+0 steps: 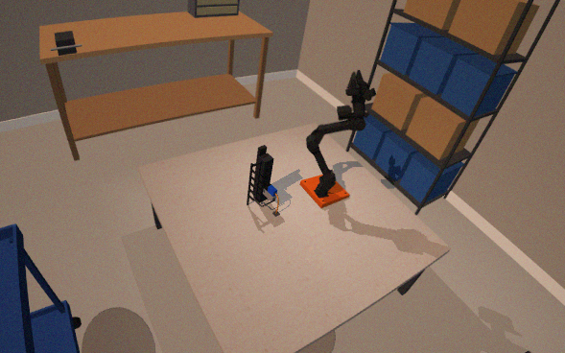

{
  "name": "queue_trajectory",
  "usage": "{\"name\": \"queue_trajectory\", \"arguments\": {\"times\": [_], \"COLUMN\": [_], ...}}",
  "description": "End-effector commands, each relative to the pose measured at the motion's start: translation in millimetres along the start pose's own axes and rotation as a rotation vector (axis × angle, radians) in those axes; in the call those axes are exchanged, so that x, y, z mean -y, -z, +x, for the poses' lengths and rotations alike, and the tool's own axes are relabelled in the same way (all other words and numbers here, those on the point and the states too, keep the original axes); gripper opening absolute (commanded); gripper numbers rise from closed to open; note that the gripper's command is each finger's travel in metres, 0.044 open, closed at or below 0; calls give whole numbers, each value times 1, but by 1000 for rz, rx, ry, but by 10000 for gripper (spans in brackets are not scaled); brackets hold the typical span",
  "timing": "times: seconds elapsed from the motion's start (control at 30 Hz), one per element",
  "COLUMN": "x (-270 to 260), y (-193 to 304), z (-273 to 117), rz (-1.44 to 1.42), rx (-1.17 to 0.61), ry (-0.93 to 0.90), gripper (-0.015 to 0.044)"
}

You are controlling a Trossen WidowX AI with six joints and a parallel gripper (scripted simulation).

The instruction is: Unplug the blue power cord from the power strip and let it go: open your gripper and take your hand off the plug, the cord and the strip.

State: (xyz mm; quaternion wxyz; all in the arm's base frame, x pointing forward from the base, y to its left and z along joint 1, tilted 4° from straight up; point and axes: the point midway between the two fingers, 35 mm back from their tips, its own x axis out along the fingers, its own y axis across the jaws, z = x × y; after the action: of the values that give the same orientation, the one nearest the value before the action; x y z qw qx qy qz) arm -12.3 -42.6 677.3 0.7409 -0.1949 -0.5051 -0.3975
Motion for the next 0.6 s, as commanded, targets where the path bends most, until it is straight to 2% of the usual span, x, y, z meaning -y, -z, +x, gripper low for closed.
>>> {"name": "queue_trajectory", "arguments": {"times": [0.0,0.27,0.57], "x": [0,14,21], "y": [-1,-40,-104], "z": [0,-14,-46], "rz": [-4,-210,-535], "rx": [2,124,310], "ry": [2,94,248], "gripper": [374,164,160]}}
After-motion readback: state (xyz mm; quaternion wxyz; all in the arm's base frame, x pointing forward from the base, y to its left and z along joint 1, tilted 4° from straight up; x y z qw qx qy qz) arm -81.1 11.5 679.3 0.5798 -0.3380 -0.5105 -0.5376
